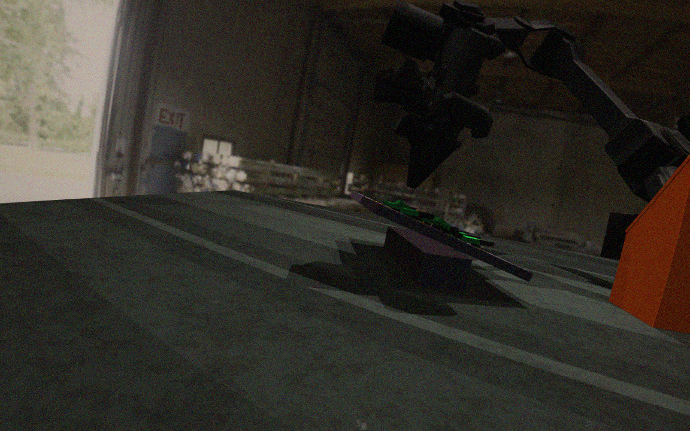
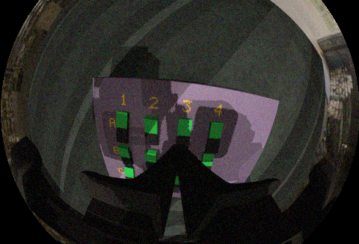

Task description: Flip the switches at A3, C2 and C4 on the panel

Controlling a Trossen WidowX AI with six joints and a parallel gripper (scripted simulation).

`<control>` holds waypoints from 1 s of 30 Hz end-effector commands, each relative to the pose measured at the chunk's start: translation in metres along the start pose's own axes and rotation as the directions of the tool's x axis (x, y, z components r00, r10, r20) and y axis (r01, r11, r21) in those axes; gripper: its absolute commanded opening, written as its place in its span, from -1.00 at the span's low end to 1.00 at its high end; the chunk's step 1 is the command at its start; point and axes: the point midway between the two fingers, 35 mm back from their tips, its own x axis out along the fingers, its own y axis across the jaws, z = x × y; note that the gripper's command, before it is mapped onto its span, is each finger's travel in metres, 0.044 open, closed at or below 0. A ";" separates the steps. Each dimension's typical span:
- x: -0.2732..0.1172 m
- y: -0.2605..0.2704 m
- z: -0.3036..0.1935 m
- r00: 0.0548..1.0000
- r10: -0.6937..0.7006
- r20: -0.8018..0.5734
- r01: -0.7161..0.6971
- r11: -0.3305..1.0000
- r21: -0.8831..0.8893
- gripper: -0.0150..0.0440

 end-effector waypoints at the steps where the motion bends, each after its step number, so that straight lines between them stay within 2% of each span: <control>1: -0.039 -0.003 0.004 0.999 -0.005 0.045 0.004 1.000 0.016 -0.49; 8: -0.039 0.000 -0.003 0.999 -0.001 0.045 0.000 1.000 0.020 -0.49; 17: -0.034 0.031 -0.092 0.999 -0.002 0.042 0.002 1.000 0.014 -0.49; 23: -0.032 0.032 -0.094 0.999 -0.002 0.043 0.002 1.000 0.013 -0.49; 27: 0.000 0.032 -0.094 0.998 -0.004 0.067 0.003 1.000 0.013 -0.49; 30: 0.001 0.031 -0.094 0.998 -0.005 0.068 0.004 1.000 0.013 -0.49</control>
